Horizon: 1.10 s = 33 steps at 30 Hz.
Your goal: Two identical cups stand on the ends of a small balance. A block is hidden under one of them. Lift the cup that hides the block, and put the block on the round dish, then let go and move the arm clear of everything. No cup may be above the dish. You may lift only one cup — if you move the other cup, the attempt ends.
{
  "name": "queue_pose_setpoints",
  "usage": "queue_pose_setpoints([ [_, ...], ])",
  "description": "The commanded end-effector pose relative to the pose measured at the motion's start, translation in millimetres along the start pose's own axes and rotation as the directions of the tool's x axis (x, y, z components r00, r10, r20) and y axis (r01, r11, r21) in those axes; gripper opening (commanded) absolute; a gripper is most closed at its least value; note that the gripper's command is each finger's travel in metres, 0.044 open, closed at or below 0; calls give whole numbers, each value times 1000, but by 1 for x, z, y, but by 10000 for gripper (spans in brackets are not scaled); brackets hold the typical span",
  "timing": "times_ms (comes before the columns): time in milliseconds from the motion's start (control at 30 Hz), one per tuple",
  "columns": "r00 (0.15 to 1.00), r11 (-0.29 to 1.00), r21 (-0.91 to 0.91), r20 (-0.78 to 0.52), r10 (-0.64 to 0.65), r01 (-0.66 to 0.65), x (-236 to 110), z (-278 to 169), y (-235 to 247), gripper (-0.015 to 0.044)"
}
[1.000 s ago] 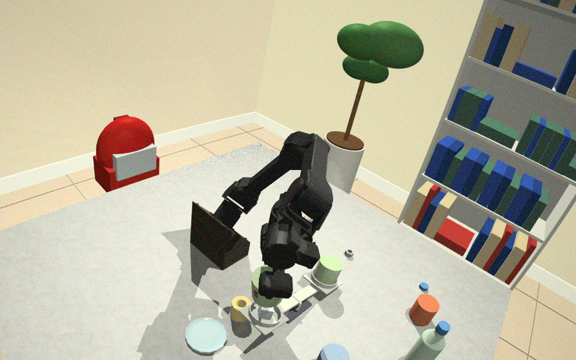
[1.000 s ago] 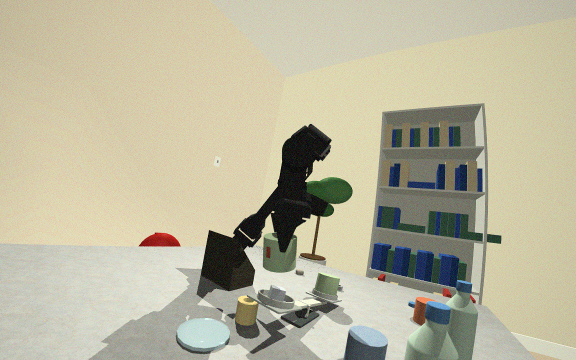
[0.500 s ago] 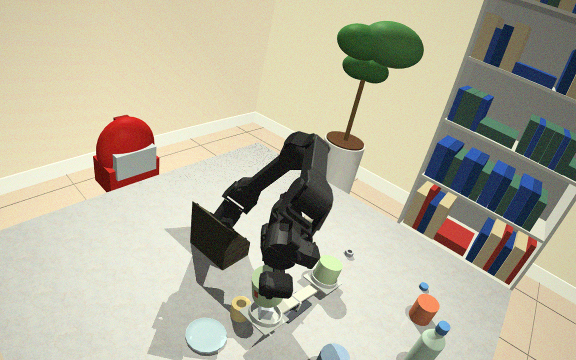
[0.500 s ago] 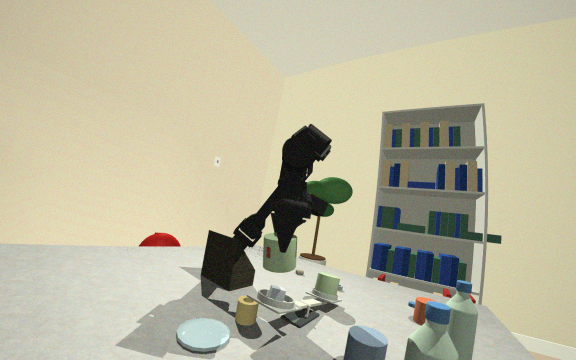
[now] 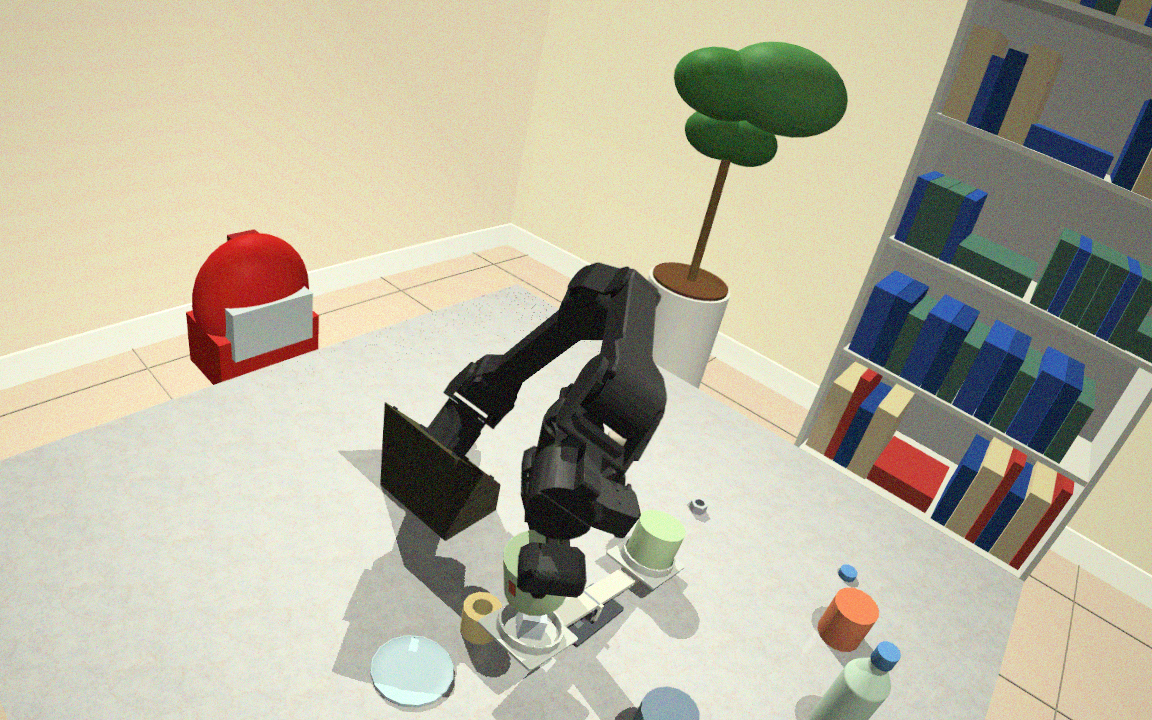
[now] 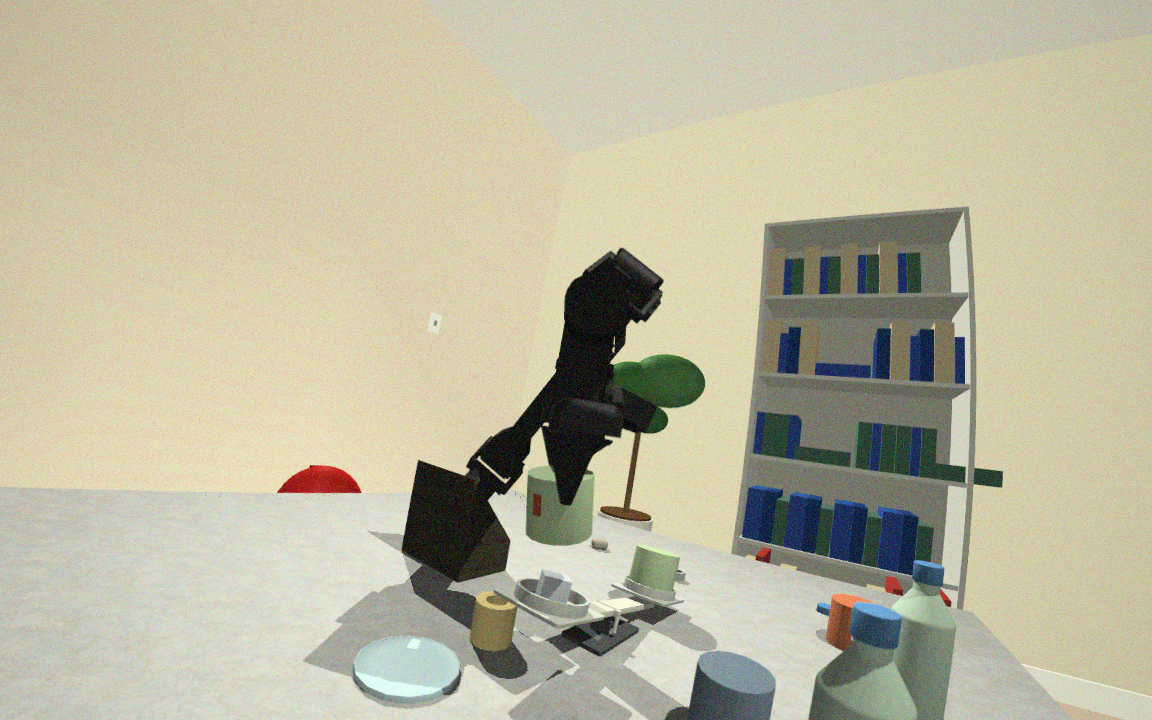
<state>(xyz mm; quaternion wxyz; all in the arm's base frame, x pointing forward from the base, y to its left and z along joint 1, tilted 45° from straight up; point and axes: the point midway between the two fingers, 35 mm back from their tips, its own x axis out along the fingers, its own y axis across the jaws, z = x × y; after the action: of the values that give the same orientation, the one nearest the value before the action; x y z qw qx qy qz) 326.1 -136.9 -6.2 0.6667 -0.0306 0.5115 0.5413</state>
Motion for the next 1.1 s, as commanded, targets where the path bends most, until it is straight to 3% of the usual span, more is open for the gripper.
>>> queue_pose_setpoints([
  [0, 1000, 1000, 0, 0, 0, 0, 0, 0, 0, 0],
  [667, 1000, 1000, 0, 0, 0, 0, 0, -2, 0, 0],
  [1067, 1000, 1000, 2, -15, -21, 21, 28, -107, -13, 0],
])
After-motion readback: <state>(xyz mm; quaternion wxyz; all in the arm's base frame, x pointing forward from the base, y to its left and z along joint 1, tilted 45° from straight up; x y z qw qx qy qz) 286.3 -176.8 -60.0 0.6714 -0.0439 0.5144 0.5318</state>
